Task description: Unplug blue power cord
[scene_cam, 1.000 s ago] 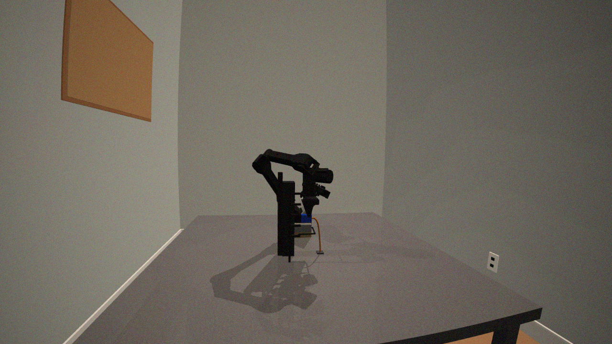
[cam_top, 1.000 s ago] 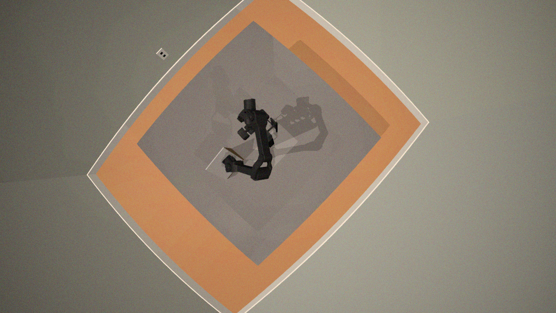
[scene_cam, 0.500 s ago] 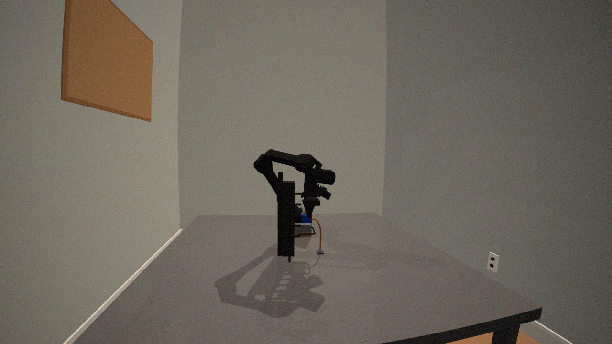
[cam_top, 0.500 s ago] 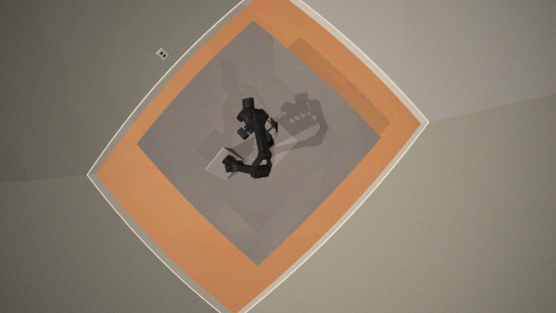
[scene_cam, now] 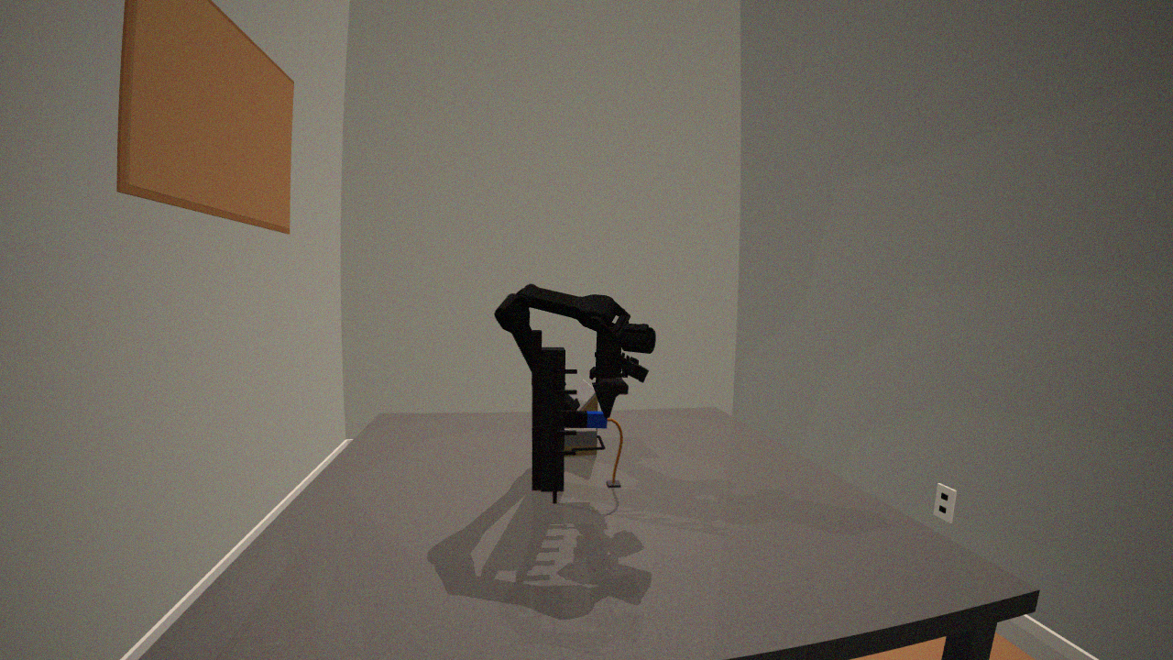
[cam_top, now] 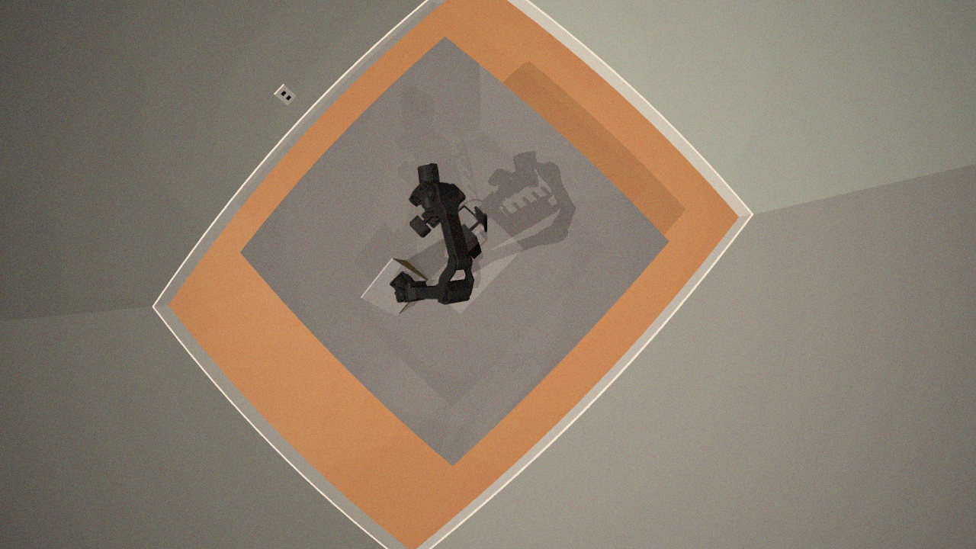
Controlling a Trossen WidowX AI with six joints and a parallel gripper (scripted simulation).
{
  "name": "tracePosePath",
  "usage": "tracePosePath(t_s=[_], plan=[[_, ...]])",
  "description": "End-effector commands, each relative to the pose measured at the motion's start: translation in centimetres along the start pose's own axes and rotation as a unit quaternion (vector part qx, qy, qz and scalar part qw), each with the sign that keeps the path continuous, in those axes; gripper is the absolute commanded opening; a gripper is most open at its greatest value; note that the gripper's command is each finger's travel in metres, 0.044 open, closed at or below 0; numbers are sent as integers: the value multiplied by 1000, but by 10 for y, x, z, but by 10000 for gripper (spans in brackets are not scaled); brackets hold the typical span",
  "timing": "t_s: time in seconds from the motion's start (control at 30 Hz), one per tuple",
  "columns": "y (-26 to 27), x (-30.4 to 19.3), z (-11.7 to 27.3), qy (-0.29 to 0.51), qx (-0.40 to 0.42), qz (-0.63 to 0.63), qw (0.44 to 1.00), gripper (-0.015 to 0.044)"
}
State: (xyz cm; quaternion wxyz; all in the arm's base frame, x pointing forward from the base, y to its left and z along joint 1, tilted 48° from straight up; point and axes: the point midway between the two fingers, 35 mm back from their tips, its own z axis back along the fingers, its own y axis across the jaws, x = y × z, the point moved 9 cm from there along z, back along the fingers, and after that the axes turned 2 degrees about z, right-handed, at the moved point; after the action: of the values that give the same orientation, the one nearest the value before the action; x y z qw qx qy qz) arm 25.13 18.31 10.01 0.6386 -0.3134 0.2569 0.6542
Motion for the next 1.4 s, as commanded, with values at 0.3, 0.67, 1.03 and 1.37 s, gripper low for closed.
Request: tracePosePath(t_s=[0.3, 0.67, 1.03, 1.37], plan=[[3, 12, 4, -7, -8, 3, 1000, 157], [1, 38, 11, -8, -8, 3, 1000, 440], [2, 72, 18, -9, -9, 3, 1000, 440], [2, 72, 18, -9, -9, 3, 1000, 440]])
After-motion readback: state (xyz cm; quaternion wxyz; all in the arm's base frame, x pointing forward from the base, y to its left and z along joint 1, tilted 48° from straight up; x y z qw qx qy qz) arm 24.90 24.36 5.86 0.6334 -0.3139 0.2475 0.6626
